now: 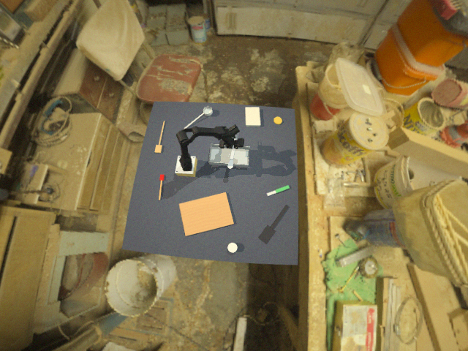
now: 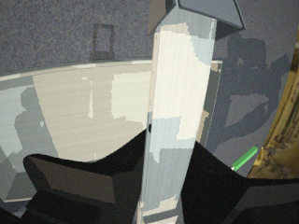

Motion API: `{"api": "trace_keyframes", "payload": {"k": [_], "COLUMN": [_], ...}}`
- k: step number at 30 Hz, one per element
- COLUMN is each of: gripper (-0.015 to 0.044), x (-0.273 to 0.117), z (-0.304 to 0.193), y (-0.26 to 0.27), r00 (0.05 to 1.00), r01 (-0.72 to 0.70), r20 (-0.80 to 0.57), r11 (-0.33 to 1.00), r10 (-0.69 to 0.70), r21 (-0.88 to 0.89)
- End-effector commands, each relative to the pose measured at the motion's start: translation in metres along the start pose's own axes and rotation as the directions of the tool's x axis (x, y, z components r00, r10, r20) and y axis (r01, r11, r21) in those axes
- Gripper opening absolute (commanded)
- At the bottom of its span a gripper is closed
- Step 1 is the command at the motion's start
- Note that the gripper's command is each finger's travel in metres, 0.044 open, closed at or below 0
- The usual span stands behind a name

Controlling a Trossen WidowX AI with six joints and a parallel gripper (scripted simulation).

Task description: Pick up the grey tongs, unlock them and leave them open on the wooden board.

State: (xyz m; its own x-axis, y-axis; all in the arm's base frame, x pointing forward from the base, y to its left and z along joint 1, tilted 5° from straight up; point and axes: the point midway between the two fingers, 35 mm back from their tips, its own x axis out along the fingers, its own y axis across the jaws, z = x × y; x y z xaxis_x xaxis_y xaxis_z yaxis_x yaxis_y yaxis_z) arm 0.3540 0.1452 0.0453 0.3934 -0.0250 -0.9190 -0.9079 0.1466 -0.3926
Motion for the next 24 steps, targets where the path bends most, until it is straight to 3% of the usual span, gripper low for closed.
{"api": "trace_keyframes", "payload": {"k": [1,24], "gripper": [-0.0150,-0.0150], "x": [0.0025,-0.0034], "z": [0.0001,-0.0042], "y": [0.0008,0.0099], "r00": [0.998,0.899], "r01": [-0.065,-0.438], "r20": [-0.002,0.005], "r11": [0.998,0.899], "r10": [0.065,0.438], "r21": [-0.011,0.000]}}
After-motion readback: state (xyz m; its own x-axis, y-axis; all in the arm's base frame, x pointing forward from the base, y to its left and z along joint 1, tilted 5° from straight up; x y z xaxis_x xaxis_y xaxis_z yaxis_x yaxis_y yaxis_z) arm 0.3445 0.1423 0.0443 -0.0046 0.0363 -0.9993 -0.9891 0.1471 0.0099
